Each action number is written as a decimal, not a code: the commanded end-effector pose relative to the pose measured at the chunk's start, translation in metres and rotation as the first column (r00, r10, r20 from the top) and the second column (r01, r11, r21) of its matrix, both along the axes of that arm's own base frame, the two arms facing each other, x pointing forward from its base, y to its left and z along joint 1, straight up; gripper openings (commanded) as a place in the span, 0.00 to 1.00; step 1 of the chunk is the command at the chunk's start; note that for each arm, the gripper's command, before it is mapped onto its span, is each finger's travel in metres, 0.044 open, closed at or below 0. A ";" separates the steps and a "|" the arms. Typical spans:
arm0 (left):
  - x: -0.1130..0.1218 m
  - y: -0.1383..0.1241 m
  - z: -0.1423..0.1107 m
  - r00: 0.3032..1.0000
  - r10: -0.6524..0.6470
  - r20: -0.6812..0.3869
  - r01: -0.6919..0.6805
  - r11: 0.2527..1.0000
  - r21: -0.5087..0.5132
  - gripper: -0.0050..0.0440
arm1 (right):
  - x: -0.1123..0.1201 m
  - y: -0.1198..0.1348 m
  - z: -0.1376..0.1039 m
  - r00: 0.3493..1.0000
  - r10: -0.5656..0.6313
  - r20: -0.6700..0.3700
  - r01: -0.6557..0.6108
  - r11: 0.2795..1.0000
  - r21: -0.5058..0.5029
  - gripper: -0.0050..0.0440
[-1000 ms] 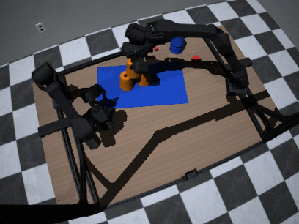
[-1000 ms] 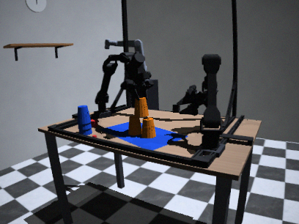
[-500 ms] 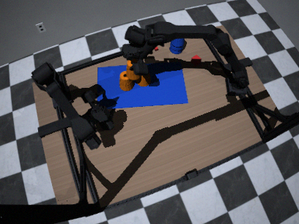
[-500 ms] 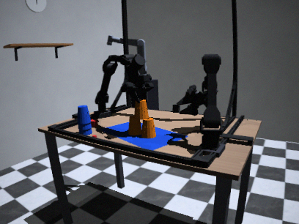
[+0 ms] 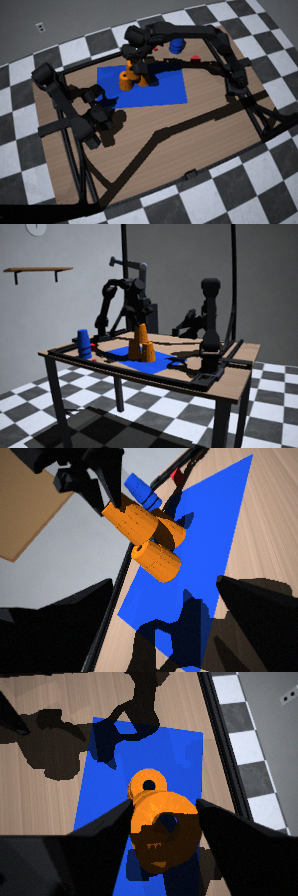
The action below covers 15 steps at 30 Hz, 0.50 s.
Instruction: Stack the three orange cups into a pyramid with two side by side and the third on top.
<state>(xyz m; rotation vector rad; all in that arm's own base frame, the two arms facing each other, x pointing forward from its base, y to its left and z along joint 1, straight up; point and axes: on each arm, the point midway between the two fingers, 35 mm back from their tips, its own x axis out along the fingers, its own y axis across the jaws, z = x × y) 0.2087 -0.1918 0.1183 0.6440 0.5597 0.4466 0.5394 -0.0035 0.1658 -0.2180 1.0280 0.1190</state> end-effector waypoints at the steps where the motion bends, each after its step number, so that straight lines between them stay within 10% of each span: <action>1: 0.000 0.000 0.000 1.000 0.000 0.002 0.000 1.000 0.000 1.00 | -0.001 0.000 0.000 1.000 0.000 -0.004 0.000 1.000 0.000 0.18; 15: 0.000 0.000 0.000 1.000 0.000 0.002 0.000 1.000 0.000 1.00 | -0.001 0.000 0.000 1.000 0.000 -0.004 0.000 1.000 0.000 0.35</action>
